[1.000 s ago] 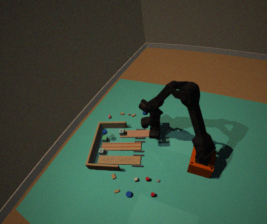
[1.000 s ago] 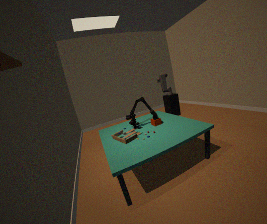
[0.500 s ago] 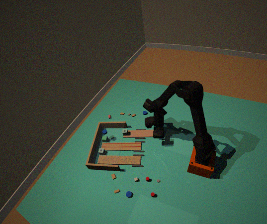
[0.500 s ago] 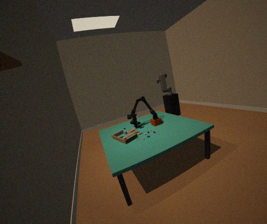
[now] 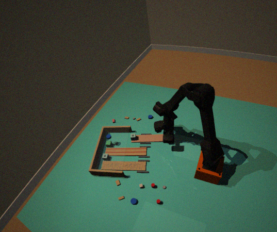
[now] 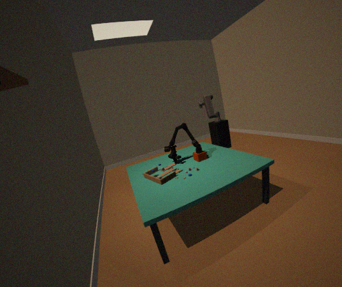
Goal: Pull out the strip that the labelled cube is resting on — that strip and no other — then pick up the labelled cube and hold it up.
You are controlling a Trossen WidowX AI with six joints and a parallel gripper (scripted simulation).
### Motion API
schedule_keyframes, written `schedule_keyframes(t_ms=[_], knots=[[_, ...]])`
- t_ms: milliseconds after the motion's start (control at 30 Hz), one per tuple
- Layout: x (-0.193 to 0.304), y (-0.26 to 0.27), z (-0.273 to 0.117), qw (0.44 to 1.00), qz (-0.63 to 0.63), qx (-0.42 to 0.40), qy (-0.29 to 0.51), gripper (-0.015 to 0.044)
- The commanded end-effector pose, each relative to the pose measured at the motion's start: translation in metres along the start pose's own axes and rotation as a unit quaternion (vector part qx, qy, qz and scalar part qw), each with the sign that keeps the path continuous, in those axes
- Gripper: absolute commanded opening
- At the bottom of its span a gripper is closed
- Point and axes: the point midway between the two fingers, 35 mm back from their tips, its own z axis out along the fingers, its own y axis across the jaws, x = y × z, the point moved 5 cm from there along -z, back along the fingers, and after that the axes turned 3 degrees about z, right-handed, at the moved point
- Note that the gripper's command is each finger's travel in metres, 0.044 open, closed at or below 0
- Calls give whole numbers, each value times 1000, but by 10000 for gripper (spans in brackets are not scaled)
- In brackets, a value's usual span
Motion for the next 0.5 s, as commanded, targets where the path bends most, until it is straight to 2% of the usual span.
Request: schedule_keyframes(t_ms=[0,467], knots=[[15,4,6,1000,1,-9,16,0],[32,2,6,1000,1,-9,17,0]])
